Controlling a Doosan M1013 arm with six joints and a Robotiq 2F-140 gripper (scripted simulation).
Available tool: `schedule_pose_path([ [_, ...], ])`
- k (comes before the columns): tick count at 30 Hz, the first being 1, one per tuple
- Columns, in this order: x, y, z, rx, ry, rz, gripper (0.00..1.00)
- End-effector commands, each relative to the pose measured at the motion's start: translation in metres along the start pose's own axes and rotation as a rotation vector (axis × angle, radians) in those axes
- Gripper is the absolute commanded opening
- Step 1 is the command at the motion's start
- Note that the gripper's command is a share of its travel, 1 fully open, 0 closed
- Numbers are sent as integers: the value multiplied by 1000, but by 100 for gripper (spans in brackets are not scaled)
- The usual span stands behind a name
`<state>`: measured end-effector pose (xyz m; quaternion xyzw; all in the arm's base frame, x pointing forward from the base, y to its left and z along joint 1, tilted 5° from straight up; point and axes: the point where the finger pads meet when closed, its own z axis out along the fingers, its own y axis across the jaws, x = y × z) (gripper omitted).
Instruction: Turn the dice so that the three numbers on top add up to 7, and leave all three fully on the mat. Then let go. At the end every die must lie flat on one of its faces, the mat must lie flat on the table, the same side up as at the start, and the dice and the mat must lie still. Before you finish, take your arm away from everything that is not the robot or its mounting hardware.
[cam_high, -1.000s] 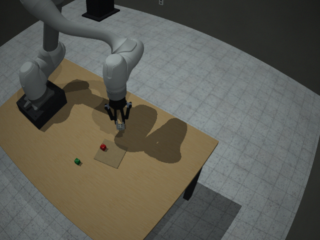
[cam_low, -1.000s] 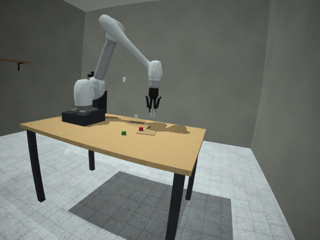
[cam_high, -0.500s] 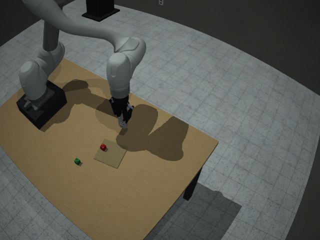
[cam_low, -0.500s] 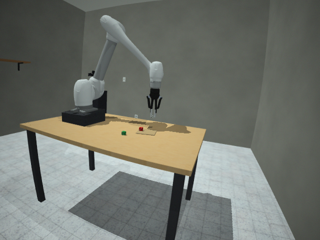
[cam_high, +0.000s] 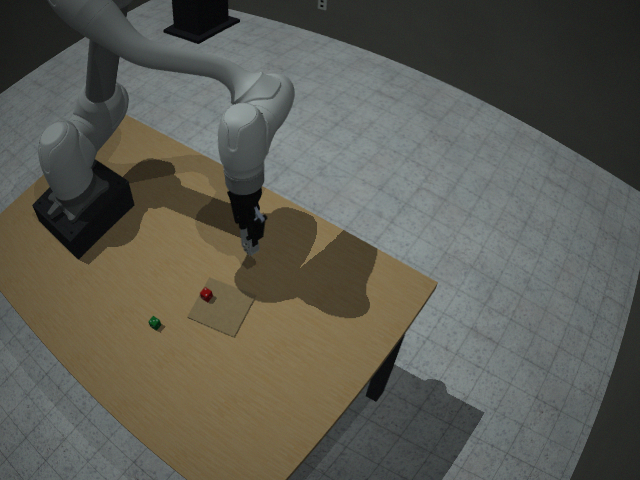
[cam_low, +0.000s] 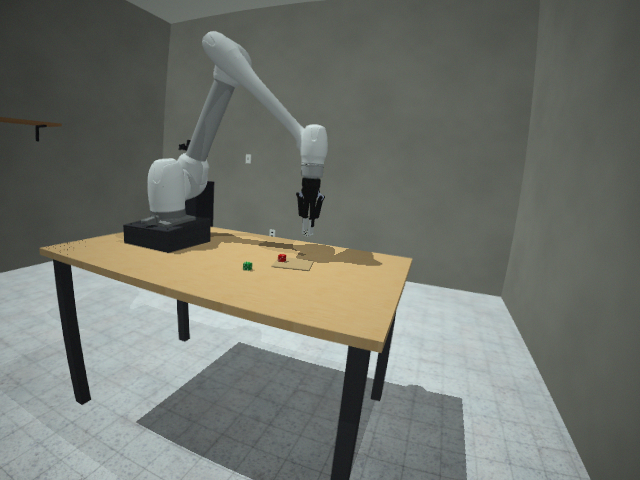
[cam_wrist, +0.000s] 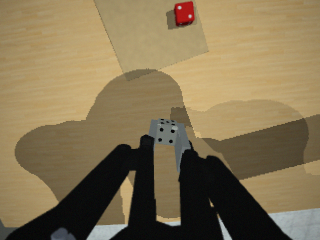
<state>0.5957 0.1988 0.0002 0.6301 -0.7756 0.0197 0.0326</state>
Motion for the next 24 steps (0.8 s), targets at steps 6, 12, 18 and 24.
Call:
schedule_pose_path([
  [6,3,-1,4,5,-218,7,13],
  [12,5,0,6,1,-360,5,13],
  [18,10,-1,8,2,-567,5,13],
  [24,14,-1,11,4,-789,5,13],
])
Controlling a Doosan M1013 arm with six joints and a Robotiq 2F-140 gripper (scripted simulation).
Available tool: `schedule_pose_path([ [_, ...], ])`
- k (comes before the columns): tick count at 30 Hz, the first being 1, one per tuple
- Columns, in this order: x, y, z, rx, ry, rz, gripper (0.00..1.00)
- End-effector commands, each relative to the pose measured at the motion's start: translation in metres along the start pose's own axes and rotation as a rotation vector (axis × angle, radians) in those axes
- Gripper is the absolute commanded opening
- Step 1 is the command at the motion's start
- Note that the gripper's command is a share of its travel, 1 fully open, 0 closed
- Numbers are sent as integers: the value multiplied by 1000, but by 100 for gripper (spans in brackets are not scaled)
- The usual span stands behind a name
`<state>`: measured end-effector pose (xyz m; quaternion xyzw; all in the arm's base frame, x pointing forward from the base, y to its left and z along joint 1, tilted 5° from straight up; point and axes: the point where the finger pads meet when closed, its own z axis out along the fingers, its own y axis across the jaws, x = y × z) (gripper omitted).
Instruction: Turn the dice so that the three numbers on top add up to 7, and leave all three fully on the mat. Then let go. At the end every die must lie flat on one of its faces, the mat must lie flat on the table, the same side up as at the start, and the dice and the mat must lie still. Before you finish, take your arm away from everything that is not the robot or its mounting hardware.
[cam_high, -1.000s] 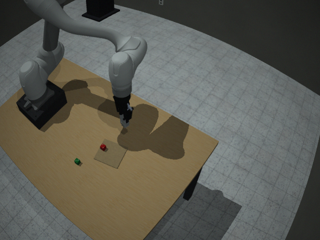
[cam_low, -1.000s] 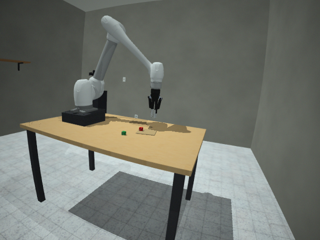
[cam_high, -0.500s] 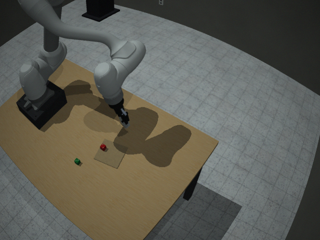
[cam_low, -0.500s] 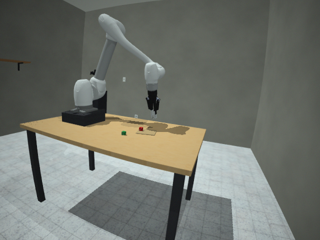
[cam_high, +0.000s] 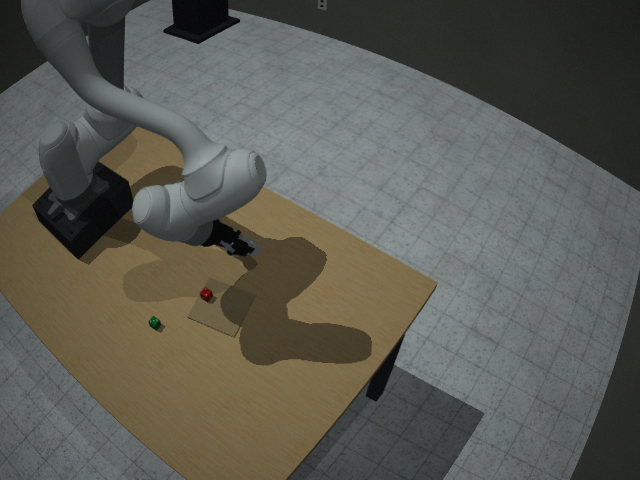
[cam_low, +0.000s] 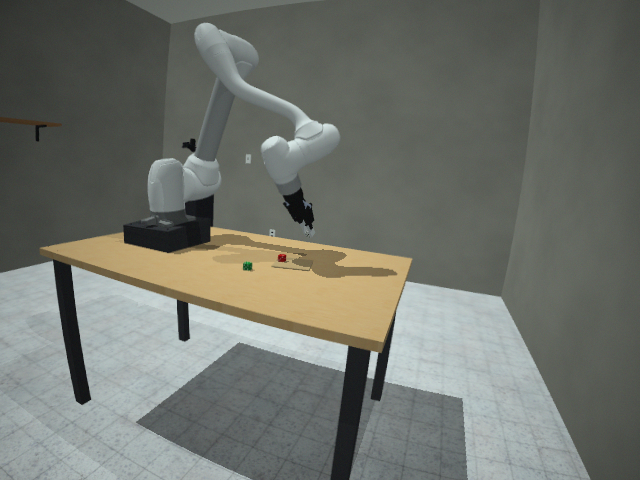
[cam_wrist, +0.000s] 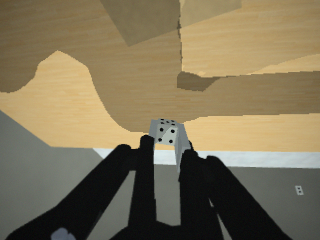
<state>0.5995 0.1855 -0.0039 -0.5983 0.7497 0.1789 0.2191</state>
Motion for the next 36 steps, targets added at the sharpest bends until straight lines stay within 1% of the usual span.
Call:
schedule_pose_path([
  [1,5,6,3,-7,-142,-6,13],
  [2,7,6,3,-10,-199,-6,13],
  [4,7,6,3,-10,-199,-6,13],
  [6,9,5,2,-6,-299,-6,13],
  [8,10,4,1,1,-374,-6,13],
  [11,10,1,0,11,-423,-7,13],
  [21,12,1,1,5,-426,-6,13],
  [24,14,1,4,-6,-425,-6,13],
  [36,40,4,38,-6,-425,-6,13],
])
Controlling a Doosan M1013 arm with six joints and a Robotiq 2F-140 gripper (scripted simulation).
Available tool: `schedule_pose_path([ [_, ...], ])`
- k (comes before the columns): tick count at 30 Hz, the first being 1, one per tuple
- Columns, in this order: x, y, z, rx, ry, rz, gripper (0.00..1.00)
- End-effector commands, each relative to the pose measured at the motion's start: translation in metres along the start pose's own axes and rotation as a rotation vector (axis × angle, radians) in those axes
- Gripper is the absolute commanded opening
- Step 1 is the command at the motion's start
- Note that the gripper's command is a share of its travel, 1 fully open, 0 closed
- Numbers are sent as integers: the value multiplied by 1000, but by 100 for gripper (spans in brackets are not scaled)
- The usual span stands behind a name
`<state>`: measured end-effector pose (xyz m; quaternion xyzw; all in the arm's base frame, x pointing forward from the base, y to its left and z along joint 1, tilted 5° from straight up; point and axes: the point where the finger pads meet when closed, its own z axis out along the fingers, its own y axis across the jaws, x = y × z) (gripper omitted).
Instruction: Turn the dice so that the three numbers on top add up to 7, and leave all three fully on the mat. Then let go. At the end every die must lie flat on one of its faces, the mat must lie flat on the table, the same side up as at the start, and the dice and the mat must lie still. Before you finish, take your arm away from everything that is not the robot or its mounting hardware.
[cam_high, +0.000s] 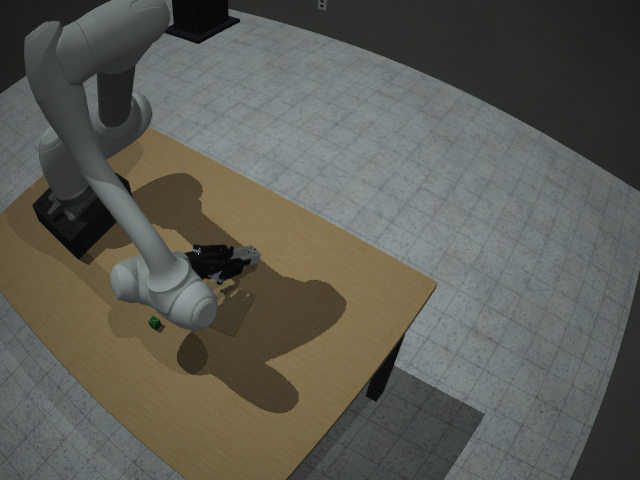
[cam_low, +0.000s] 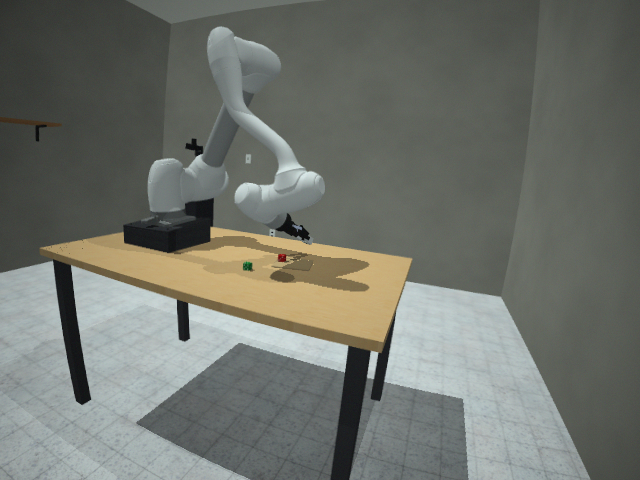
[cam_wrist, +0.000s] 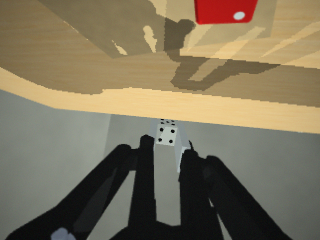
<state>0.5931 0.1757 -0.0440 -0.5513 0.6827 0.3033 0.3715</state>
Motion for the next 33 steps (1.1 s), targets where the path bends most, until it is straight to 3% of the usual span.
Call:
schedule_pose_path([
  [1,12,0,6,2,2,4,13],
  [12,34,2,17,2,2,4,13],
  [33,35,2,18,2,2,4,13],
])
